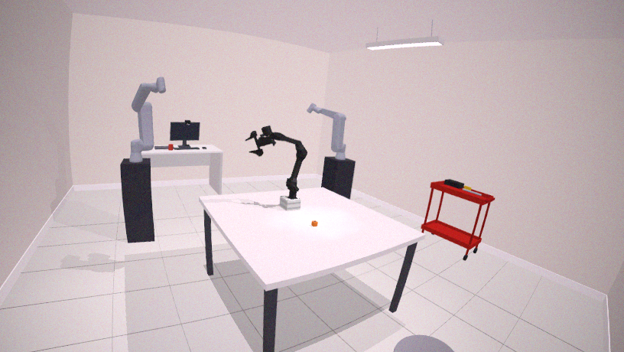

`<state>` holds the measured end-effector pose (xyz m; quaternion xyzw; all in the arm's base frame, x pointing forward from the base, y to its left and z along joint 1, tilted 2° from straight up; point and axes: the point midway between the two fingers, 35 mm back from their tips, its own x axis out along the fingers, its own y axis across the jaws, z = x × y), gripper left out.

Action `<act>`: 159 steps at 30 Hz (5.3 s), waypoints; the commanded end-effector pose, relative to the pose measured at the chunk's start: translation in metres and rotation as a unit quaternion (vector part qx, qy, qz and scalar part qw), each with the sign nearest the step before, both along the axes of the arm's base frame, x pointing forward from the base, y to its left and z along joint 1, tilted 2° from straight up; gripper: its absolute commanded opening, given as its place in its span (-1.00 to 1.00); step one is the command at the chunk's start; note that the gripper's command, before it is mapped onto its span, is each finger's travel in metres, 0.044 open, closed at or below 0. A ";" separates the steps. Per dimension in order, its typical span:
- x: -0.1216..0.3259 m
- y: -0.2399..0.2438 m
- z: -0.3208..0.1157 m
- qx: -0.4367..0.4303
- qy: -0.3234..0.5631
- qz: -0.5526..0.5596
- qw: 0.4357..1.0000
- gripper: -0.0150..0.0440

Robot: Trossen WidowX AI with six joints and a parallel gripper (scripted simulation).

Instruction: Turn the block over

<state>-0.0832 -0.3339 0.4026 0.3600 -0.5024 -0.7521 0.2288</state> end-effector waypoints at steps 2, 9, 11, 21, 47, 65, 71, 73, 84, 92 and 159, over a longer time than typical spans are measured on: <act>0.057 -0.025 -0.029 0.089 0.051 0.126 0.987 1.00; 0.164 -0.039 -0.086 0.218 0.145 0.335 0.905 1.00; 0.196 -0.035 -0.103 0.247 0.175 0.392 0.869 1.00; 0.334 0.025 -0.189 0.337 0.304 0.633 0.627 1.00; 0.438 0.332 -0.362 0.261 0.526 0.779 -0.220 1.00; 0.439 0.331 -0.412 0.261 0.526 0.779 -0.220 1.00; 0.439 0.331 -0.420 0.261 0.526 0.779 -0.220 1.00; 0.439 0.331 -0.423 0.261 0.526 0.779 -0.220 1.00; 0.439 0.331 -0.441 0.261 0.526 0.779 -0.220 1.00; 0.439 0.331 -0.445 0.261 0.526 0.779 -0.220 0.64; 0.434 0.330 -0.425 0.054 0.551 0.828 -0.086 -0.49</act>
